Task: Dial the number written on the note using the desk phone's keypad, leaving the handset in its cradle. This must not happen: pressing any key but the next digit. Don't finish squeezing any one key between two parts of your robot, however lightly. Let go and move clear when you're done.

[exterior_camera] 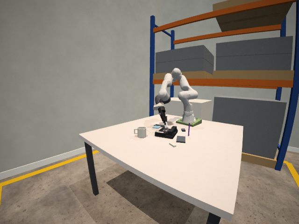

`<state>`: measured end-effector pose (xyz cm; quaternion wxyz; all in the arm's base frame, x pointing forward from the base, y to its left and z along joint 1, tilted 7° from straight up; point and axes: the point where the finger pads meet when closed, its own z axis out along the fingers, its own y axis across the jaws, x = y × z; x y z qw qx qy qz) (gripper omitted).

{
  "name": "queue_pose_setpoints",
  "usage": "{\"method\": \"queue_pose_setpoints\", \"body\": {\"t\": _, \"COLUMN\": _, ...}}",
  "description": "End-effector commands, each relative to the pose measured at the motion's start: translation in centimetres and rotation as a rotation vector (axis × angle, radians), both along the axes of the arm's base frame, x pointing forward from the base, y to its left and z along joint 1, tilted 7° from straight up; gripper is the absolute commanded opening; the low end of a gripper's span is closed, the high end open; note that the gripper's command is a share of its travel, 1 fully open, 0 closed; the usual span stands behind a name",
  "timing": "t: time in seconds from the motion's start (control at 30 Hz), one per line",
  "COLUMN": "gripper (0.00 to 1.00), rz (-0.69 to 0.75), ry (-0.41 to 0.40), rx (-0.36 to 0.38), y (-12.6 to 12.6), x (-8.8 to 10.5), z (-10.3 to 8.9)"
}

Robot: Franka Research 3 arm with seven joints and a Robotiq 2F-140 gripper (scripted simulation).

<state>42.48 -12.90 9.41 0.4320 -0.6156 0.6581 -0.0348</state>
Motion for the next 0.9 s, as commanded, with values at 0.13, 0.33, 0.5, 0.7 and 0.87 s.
{"method": "queue_pose_setpoints", "body": {"t": 0.13, "gripper": 0.00, "rz": 0.022, "ry": -0.003, "rx": 0.002, "y": 0.32, "x": -0.54, "z": 0.05}}
{"method": "queue_pose_setpoints", "body": {"t": 0.33, "gripper": 0.00, "rz": 0.022, "ry": -0.003, "rx": 0.002, "y": 0.32, "x": -0.53, "z": -0.11}}
{"method": "queue_pose_setpoints", "body": {"t": 0.5, "gripper": 0.00, "rz": 0.022, "ry": -0.003, "rx": 0.002, "y": 0.31, "x": -0.48, "z": -0.50}}
{"method": "queue_pose_setpoints", "body": {"t": 0.7, "gripper": 0.00, "rz": 0.022, "ry": -0.003, "rx": 0.002, "y": 0.29, "x": -0.46, "z": -0.62}}
{"method": "queue_pose_setpoints", "body": {"t": 0.87, "gripper": 0.00, "rz": 0.022, "ry": -0.003, "rx": 0.002, "y": 0.29, "x": -0.45, "z": -0.67}}
